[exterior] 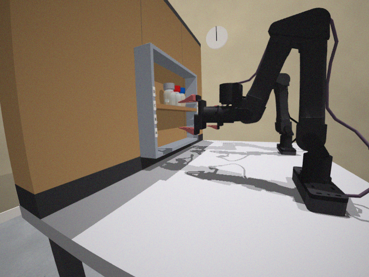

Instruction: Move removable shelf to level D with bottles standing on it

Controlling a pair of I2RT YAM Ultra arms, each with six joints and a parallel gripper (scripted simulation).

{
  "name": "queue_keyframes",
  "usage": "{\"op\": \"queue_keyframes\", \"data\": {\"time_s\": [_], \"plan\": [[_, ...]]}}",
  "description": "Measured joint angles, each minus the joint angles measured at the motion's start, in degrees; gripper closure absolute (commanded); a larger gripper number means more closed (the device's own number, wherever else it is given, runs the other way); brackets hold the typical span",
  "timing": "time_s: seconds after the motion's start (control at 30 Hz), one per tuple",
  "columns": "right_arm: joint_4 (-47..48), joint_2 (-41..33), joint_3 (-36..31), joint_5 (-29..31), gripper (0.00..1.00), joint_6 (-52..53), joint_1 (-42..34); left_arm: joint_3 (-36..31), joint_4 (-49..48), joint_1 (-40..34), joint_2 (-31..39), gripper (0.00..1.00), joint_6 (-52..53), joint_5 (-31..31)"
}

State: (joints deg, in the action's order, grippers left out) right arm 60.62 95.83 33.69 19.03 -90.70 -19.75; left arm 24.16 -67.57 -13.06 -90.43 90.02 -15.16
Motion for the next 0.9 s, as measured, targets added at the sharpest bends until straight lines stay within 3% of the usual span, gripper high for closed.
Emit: {"op": "queue_keyframes", "data": {"time_s": [0.63,0.9], "plan": [[-16.09,-9.20,6.93,0.00,0.00,-0.04,0.00,6.99,18.88,0.00,11.65,0.00,0.02,0.00],[-18.99,-9.81,7.80,0.00,0.00,-0.04,0.00,7.87,22.38,0.00,12.33,0.00,0.02,0.00]]}}
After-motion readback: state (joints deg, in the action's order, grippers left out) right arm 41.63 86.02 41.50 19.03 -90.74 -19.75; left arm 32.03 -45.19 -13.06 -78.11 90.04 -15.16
